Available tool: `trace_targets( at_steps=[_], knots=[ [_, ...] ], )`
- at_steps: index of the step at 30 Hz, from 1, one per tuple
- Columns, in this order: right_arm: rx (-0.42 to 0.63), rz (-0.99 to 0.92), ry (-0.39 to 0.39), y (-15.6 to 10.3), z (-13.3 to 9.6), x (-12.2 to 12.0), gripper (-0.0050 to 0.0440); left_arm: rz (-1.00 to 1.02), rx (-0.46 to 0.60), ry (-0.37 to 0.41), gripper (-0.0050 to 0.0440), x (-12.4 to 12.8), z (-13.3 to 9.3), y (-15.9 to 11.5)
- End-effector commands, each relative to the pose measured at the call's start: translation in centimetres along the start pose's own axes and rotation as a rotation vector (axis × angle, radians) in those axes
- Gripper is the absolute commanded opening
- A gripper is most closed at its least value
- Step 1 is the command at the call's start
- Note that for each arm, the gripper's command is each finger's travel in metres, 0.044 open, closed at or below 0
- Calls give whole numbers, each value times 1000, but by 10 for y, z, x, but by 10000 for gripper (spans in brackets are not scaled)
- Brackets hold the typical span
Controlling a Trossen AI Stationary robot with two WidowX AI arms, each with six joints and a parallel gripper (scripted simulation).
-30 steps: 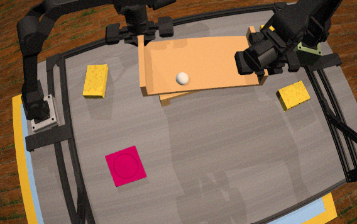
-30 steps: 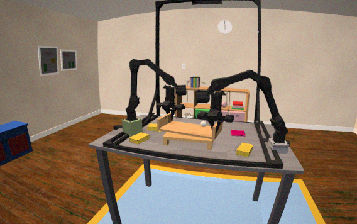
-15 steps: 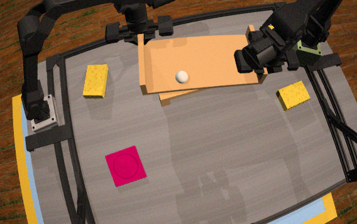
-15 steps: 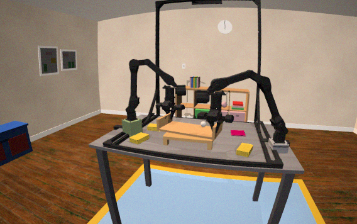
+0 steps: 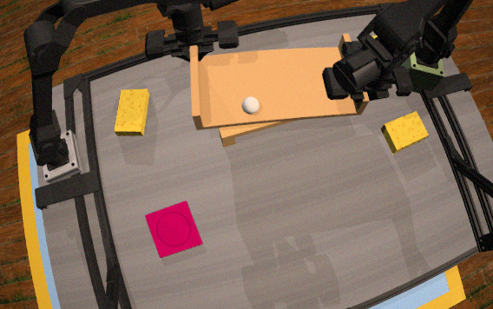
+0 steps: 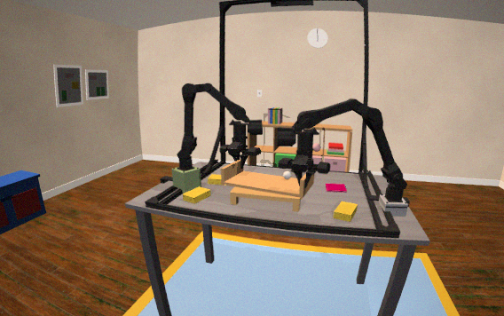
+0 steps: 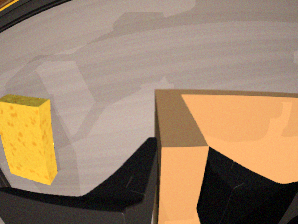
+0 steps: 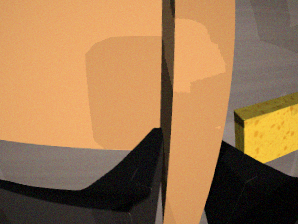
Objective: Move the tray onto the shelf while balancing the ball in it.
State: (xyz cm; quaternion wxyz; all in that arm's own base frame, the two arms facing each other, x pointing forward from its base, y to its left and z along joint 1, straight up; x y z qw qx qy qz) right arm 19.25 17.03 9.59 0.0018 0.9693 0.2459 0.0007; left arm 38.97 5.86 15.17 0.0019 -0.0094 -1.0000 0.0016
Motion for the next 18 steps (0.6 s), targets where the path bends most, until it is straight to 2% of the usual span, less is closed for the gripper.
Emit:
trace_targets(
  at_steps=[1, 18],
  knots=[
    [2, 1, 3, 0, -1, 0, 20, 1, -5, -1, 20, 0, 0, 0],
    [-2, 1, 3, -1, 4, 0, 20, 1, -9, 0, 20, 0, 4, -1]
  ],
)
Point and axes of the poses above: on each arm, the point midway between the two fingers, 35 mm back from their tips, its own z axis out along the fingers, its own x axis across the jaws, y = z × x, the point moved 6 cm from there along -z, back along the fingers, and after that the axes turned 14 degrees about -z, right-handed, at the moved point
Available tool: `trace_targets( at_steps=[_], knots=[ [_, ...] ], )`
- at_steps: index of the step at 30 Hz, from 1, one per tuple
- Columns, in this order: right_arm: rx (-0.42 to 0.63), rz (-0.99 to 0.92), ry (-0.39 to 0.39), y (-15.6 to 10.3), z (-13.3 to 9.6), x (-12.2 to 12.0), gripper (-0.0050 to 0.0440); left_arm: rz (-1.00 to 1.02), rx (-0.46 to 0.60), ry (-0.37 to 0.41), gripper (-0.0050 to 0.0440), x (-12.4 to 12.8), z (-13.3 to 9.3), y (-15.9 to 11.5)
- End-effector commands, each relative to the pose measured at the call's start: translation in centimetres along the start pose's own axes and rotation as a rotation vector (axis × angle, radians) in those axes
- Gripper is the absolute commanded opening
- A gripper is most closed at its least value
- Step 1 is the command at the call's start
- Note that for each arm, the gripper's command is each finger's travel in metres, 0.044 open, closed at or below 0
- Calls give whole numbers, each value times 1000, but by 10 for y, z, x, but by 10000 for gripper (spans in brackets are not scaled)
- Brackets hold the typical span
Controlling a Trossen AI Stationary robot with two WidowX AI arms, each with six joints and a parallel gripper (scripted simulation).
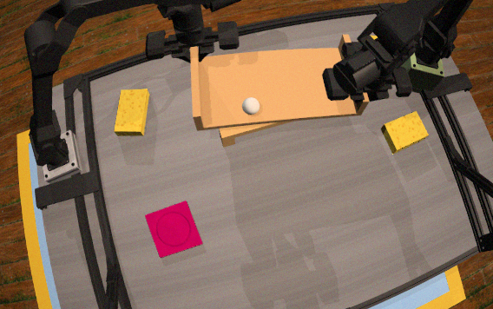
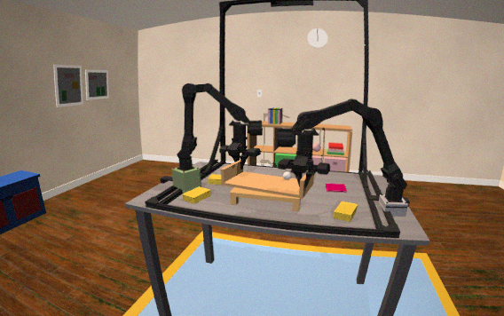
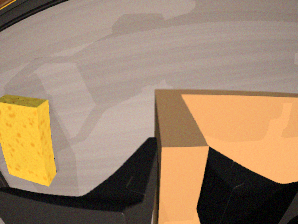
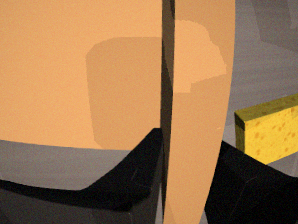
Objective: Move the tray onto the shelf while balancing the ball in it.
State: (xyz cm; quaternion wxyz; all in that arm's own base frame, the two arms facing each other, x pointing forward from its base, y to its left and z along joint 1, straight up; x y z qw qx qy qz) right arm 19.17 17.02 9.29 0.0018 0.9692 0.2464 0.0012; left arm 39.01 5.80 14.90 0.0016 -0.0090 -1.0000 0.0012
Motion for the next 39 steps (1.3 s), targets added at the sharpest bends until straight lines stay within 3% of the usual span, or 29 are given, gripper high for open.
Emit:
trace_targets(
  at_steps=[1, 39],
  knots=[
    [-1, 2, 2, -1, 1, 1, 20, 1, -8, 1, 20, 0, 2, 0],
    [-3, 2, 5, -1, 12, 0, 20, 1, -9, 3, 20, 0, 11, 0]
  ],
)
Point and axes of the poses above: on each arm, the point midway between the two fingers, 35 mm back from their tips, its own z axis out along the fingers, its own x axis across the jaws, y = z × x, the point moved 6 cm from there along -z, back along the fingers, and after that the axes turned 14 degrees about -z, right-handed, at the moved point
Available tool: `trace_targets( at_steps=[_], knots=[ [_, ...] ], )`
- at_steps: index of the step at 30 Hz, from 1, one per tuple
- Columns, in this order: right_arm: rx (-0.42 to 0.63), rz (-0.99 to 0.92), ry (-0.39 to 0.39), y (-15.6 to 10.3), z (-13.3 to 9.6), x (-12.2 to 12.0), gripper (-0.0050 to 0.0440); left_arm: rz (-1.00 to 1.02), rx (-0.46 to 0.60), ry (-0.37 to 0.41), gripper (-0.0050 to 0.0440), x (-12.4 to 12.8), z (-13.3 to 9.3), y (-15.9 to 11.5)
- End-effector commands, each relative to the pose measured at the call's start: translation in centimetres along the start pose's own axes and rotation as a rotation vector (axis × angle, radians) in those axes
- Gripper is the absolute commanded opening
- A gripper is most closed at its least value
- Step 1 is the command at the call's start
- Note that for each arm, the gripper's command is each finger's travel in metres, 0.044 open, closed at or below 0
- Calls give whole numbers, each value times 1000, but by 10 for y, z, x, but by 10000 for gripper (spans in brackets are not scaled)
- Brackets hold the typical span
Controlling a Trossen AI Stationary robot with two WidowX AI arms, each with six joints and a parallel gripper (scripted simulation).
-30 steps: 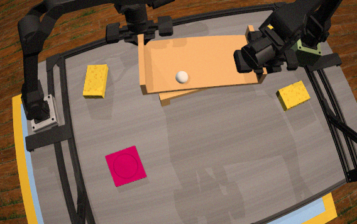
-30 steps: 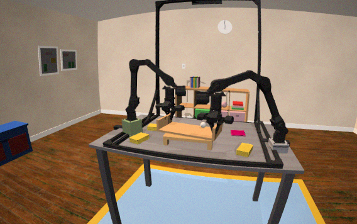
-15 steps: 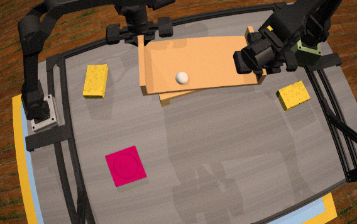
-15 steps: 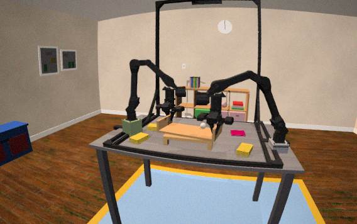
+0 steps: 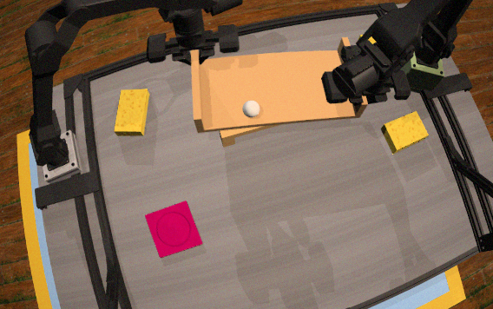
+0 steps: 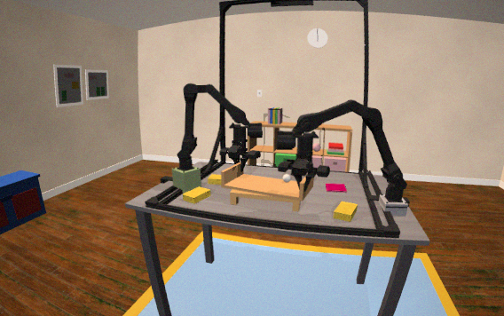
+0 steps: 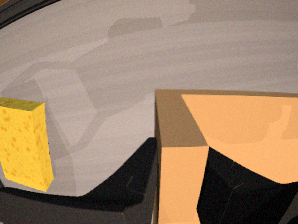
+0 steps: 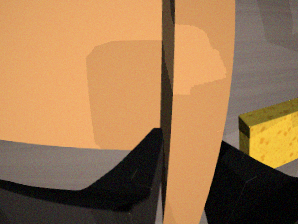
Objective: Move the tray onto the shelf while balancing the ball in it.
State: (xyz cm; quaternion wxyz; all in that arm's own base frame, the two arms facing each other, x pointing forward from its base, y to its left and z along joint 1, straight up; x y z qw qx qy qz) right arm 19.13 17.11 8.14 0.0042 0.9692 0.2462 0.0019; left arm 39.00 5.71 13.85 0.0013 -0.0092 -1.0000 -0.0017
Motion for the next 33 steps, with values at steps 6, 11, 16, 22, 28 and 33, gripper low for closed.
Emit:
trace_targets(
  at_steps=[6, 11, 16, 22, 28, 33],
  knots=[
    [3, 1, 5, 0, 3, 0, 20, 1, -3, 4, 20, 0, 3, 1],
    [-2, 1, 3, 0, 5, 0, 20, 1, -7, 2, 20, 0, 5, 0],
    [-2, 1, 3, 0, 5, 0, 20, 1, -7, 2, 20, 0, 5, 0],
    [3, 1, 4, 0, 5, 0, 20, 1, -2, 3, 20, 0, 6, 1],
    [-1, 1, 2, 0, 7, 1, 20, 1, -7, 1, 20, 0, 7, 0],
    [-1, 1, 2, 0, 7, 1, 20, 1, -7, 1, 20, 0, 7, 0]
  ],
)
Point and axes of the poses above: on each arm, the point midway between the two fingers, 35 mm back from their tips, its own z axis out along the fingers, its own x axis across the jaws, y = z × x, the point moved 6 cm from there along -z, back along the fingers, and after that the axes turned 14 degrees about -z, right-handed, at the moved point
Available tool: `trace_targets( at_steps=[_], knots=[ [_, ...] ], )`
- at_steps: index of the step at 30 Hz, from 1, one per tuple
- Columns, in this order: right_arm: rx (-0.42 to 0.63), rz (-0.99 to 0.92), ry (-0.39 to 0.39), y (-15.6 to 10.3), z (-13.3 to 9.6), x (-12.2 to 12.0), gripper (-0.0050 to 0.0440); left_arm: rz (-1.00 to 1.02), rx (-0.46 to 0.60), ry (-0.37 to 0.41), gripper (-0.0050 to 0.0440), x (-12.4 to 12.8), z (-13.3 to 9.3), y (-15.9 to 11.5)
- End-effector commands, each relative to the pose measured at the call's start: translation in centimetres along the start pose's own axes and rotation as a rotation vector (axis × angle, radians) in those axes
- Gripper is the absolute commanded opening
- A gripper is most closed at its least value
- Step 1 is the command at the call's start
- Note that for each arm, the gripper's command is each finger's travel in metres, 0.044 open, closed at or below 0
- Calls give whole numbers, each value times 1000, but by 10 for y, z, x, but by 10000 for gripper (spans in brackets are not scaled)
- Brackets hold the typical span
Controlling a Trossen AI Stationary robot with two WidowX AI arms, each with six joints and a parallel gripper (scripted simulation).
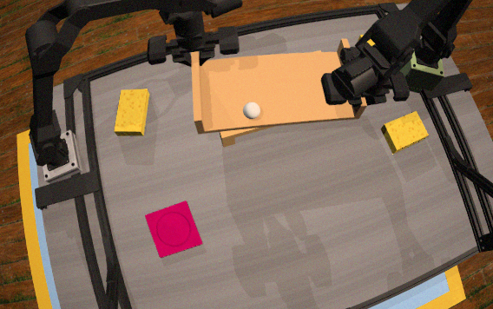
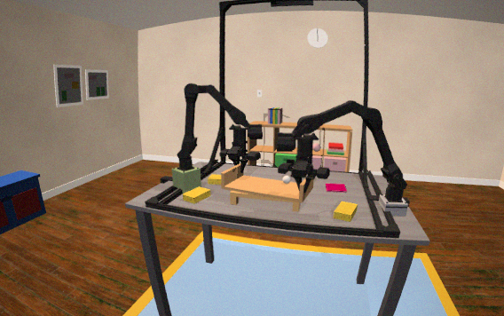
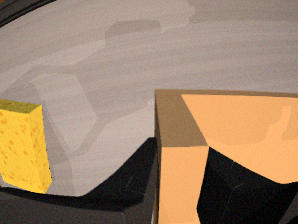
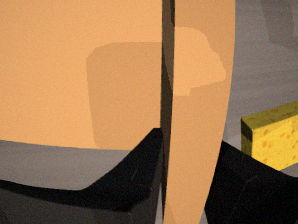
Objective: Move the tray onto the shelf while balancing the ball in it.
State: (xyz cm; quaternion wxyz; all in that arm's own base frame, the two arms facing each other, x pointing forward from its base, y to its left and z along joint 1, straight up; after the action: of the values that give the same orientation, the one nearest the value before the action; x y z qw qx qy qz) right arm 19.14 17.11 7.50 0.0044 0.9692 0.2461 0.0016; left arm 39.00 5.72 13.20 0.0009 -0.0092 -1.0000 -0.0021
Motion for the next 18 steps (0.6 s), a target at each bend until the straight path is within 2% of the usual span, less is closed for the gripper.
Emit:
trace_targets(
  at_steps=[1, 4, 15, 17, 18],
  knots=[
    [4, 1, 5, 0, 0, 0, 20, 1, -1, 4, 20, 0, 1, 1],
    [5, 1, 5, 1, 0, 0, 20, 1, 0, 4, 20, 0, 1, 1],
    [0, 0, 0, 0, 0, 0, 284, 0, 0, 0, 284, 0, 0, 0],
    [0, 0, 0, 0, 0, 0, 284, 0, 0, 0, 284, 0, 0, 0],
    [0, 0, 0, 0, 0, 0, 308, 0, 0, 0, 308, 0, 0, 0]
  ],
)
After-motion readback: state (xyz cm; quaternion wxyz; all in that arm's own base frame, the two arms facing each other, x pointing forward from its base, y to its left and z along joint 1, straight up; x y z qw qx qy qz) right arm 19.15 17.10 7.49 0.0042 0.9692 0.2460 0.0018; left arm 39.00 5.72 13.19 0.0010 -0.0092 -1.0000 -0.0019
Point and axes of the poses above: on each arm, the point midway between the two fingers, 35 mm back from their tips, its own z axis out along the fingers, its own x axis across the jaws, y = z × x, the point moved 6 cm from there along -z, back along the fingers, and after that the axes turned 14 degrees about -z, right-handed, at the moved point
